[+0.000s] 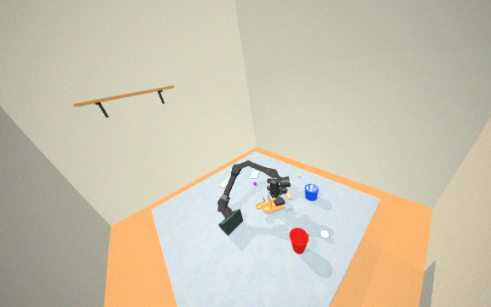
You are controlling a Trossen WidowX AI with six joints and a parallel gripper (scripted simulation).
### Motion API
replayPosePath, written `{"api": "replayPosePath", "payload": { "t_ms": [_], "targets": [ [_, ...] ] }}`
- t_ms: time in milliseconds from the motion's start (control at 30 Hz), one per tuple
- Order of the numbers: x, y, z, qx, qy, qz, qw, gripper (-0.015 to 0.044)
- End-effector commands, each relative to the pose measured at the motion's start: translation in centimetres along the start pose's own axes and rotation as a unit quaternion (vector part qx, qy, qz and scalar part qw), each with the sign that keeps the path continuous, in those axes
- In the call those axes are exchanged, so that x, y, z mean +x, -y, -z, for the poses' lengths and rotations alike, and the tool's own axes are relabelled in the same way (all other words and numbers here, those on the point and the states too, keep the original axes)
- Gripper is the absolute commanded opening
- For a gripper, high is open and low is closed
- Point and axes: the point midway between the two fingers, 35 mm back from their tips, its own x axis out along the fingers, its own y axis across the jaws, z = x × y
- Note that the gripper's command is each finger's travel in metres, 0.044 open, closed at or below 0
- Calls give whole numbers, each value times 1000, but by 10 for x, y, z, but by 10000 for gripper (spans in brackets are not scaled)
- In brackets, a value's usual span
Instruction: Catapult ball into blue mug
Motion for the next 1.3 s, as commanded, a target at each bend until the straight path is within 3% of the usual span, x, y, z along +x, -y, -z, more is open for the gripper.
{"api": "replayPosePath", "payload": {
  "t_ms": [0, 667, 1133, 1233, 1267],
  "targets": [
    [5, 0, 0, 3, 2, -3, 1000, 0],
    [24, -1, 1, 0, 0, -1, 1000, 0],
    [22, -1, 0, 0, 0, -1, 1000, 368],
    [-10, 0, -3, 1, 0, 0, 1000, 440],
    [-25, 0, -4, 1, 0, 0, 1000, 440]
  ]
}}
